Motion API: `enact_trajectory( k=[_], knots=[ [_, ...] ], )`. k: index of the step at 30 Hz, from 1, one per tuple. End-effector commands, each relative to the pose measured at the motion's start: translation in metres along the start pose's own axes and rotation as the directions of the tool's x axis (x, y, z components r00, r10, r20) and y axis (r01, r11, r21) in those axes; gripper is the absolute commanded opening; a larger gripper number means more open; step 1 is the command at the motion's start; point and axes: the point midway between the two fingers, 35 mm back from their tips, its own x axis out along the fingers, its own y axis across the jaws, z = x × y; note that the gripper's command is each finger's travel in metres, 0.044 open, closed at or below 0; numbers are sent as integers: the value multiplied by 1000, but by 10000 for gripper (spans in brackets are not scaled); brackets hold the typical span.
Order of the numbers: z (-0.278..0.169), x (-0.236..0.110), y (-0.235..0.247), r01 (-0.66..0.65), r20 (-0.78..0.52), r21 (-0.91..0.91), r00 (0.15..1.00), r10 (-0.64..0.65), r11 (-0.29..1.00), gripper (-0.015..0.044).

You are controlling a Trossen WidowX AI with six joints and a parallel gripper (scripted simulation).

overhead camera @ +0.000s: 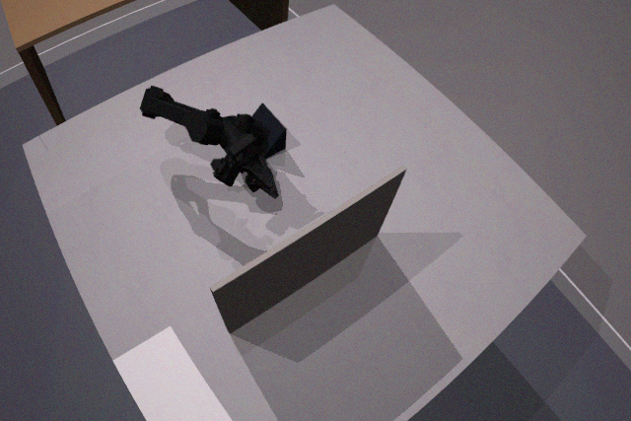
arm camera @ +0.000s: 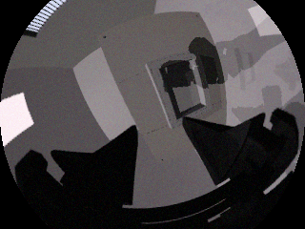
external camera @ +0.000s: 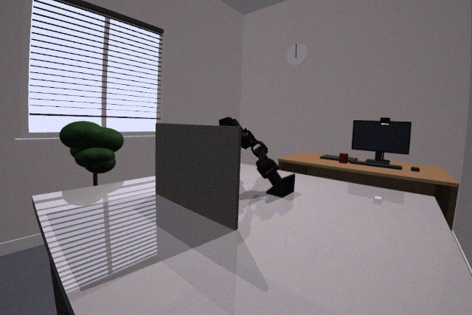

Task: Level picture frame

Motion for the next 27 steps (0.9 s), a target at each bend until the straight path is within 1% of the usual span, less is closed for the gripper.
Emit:
enact_trajectory(
  k=[1, 27],
  knots=[
    [0, -14, 21, -9, 10, 55, 1000, 8, 998, 260],
    [0, -17, 23, -8, 10, 64, 1000, 7, 998, 260]
  ],
)
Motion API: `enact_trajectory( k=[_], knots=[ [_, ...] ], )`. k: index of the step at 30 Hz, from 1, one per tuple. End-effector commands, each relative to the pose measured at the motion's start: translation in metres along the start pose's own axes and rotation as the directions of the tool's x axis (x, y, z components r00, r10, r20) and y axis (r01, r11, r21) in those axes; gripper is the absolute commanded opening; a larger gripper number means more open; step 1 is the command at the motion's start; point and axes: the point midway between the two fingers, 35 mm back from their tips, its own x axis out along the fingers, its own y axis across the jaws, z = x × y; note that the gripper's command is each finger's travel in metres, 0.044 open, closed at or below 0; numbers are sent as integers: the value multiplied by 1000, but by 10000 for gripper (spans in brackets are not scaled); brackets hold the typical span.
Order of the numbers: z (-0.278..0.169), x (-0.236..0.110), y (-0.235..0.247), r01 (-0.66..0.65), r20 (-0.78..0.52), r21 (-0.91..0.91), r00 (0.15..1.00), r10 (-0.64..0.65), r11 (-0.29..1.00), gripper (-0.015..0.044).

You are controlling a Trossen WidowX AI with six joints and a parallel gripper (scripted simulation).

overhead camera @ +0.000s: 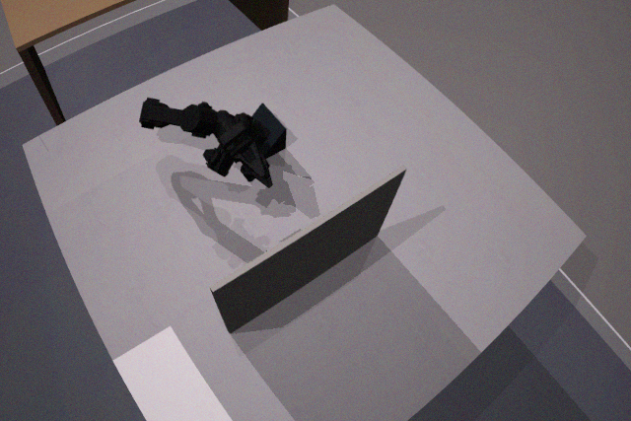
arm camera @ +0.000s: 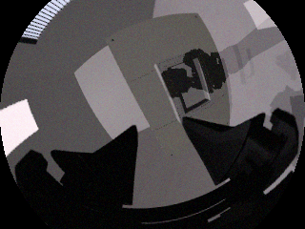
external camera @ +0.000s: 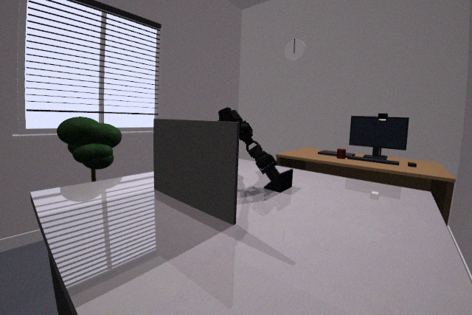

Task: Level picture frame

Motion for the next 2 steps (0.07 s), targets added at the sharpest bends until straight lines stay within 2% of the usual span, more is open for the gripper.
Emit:
enact_trajectory(
  k=[1, 2],
  knots=[
    [1, 0, 0, 2, 5, 4, 1000, -2, 1000, 260],
    [1, 0, 0, 2, 5, 4, 1000, -2, 1000, 260]
  ],
)
